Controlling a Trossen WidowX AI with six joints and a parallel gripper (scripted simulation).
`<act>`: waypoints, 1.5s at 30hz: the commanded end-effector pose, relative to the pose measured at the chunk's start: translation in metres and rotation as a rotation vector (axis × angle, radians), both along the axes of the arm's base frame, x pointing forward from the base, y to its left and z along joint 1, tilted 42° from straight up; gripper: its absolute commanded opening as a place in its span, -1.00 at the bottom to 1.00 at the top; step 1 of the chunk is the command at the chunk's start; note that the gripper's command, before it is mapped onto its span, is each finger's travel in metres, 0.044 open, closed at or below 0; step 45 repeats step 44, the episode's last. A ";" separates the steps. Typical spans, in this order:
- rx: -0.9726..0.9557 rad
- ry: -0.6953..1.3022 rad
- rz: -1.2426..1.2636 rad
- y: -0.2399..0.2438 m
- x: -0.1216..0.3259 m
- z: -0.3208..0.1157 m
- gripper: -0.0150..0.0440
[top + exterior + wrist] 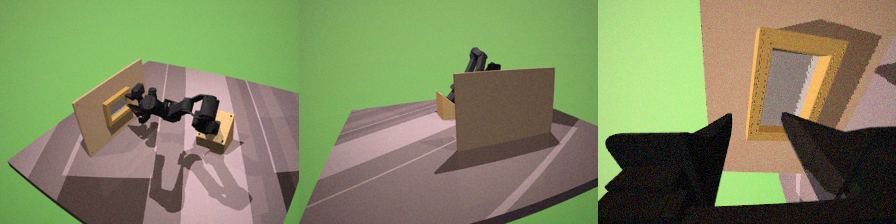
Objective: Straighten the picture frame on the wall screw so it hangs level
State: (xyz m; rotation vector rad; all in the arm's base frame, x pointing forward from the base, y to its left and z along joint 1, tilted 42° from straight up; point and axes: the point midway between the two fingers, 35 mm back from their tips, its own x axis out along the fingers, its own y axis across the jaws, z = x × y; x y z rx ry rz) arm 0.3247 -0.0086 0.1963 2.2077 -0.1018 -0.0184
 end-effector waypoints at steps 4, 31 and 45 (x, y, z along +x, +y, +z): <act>-0.051 0.018 -0.005 0.002 -0.031 -0.014 0.39; -0.235 0.037 -0.007 -0.002 -0.121 0.023 0.39; -0.235 0.037 -0.007 -0.002 -0.121 0.023 0.39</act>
